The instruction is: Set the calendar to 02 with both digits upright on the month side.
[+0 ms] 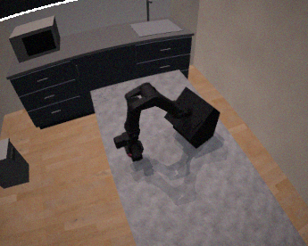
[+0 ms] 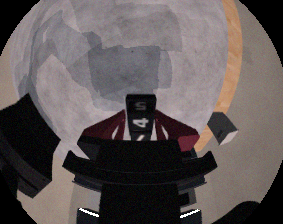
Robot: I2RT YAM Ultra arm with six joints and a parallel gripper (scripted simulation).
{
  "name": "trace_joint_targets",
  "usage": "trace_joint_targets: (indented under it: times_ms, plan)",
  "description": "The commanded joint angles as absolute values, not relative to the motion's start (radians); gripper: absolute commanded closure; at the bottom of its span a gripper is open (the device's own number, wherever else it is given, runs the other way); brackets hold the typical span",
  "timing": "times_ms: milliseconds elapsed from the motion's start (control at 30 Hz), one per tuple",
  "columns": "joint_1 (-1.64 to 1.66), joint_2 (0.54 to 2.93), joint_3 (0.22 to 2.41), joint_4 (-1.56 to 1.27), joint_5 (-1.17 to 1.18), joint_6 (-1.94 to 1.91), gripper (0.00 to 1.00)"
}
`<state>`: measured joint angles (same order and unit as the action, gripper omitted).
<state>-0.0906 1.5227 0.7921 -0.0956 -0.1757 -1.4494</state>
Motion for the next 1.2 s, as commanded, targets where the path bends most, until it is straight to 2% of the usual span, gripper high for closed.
trace_joint_targets:
  times_ms: [0,133,167,1167]
  plan:
    - [-0.091,1.518,0.795,-0.094,-0.176,-1.449,0.53]
    - [-0.091,1.518,0.795,-0.094,-0.176,-1.449,0.53]
    - [-0.091,1.518,0.795,-0.094,-0.176,-1.449,0.73]
    - [-0.091,1.518,0.795,-0.094,-0.176,-1.449,0.73]
